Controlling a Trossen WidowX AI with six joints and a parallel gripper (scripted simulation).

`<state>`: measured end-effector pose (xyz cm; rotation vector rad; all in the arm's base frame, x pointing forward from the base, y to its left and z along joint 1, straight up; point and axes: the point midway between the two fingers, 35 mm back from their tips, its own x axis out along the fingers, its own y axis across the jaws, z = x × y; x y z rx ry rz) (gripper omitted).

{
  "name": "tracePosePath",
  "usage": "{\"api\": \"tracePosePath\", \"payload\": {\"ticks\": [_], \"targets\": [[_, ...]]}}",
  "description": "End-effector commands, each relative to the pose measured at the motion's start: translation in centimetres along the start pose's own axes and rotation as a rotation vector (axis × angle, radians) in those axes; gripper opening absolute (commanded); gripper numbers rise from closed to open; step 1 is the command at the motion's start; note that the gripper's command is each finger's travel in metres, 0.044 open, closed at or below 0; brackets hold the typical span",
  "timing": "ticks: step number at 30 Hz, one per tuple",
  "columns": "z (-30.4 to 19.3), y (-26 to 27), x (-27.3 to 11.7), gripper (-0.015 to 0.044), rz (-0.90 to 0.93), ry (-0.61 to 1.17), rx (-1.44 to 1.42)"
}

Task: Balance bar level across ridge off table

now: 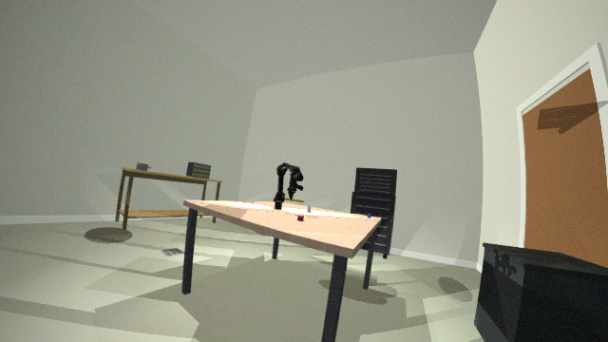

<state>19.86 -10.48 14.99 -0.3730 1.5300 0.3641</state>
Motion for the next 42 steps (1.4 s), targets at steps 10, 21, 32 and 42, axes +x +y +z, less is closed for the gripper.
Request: {"api": "tracePosePath", "payload": {"ticks": [10, 21, 32, 42], "targets": [[3.7, 2.1, -0.5, 0.0000, -0.009, -0.007, -0.237], [6.6, 4.7, -0.5, 0.0000, -0.008, -0.010, -0.455], [9.2, 7.8, -0.6, 0.0000, -0.007, -0.012, -0.679], [11.2, 11.0, -0.6, 0.0000, -0.006, -0.014, -0.888]]}}
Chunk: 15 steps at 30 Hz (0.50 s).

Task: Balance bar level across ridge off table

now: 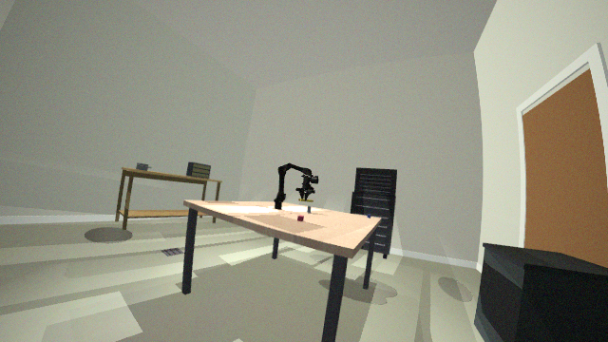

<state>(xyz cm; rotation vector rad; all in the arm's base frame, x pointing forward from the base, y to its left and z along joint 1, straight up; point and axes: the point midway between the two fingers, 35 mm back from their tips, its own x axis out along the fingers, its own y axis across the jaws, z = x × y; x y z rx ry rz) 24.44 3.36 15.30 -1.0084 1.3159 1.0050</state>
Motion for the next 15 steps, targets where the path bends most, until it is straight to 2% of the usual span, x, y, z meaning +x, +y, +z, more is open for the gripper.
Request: {"api": "tracePosePath", "payload": {"ticks": [1, 15], "targets": [[1.4, 0.0, -0.3, 0.0000, -0.015, -0.004, -0.078], [6.4, 1.4, -0.4, 0.0000, -0.014, -0.007, -0.370]]}}
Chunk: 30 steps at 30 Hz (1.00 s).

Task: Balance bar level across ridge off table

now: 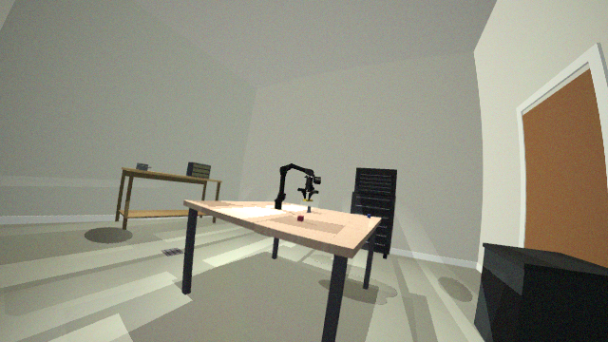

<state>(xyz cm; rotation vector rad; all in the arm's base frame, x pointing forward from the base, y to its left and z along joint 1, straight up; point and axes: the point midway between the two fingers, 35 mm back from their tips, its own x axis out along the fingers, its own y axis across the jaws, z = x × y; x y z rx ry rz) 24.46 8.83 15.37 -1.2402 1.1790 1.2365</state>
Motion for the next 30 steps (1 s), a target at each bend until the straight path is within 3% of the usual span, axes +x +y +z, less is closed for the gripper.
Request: {"api": "tracePosePath", "payload": {"ticks": [1, 8, 30], "targets": [[1.4, -0.3, -0.3, 0.0000, -0.015, -0.003, -0.079], [3.8, -0.5, -0.3, 0.0000, -0.016, -0.004, -0.210], [4.0, -1.0, 2.5, 0.0000, -0.016, -0.004, -0.213]]}}
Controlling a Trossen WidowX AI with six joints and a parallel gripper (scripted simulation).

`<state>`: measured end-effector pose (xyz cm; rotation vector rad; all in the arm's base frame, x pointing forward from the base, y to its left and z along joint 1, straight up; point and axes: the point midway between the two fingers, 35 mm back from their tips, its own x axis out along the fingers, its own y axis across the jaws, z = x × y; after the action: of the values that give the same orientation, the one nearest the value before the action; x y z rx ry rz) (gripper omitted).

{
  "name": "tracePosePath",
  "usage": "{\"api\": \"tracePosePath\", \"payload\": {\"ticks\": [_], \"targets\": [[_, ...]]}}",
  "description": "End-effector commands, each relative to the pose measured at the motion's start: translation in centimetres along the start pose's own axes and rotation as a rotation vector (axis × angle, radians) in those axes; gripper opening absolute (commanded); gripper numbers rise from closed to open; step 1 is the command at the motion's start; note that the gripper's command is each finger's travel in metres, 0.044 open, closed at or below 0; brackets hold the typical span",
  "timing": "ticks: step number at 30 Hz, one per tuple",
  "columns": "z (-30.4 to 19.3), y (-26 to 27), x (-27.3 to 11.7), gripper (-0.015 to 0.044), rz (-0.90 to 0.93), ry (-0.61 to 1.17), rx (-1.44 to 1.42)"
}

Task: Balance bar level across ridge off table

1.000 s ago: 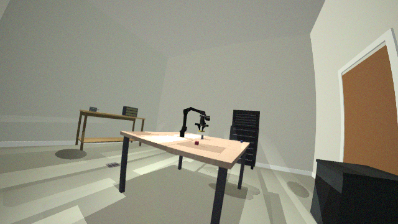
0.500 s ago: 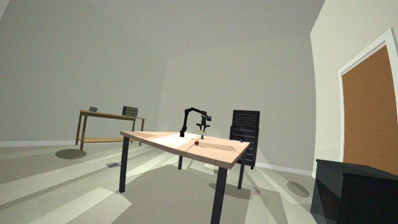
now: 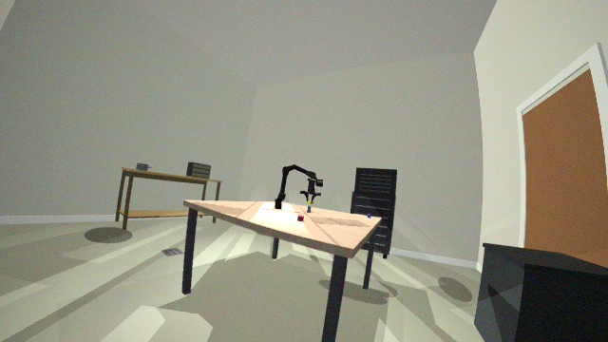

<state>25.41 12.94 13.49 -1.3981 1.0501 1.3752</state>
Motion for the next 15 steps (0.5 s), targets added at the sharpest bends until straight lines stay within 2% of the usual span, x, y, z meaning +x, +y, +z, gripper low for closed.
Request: {"api": "tracePosePath", "payload": {"ticks": [1, 15], "targets": [[0.0, 0.1, 0.8, 0.0000, 0.004, 0.001, -0.003], [-0.1, 0.2, 2.1, 0.0000, 0.004, 0.001, -0.003]]}}
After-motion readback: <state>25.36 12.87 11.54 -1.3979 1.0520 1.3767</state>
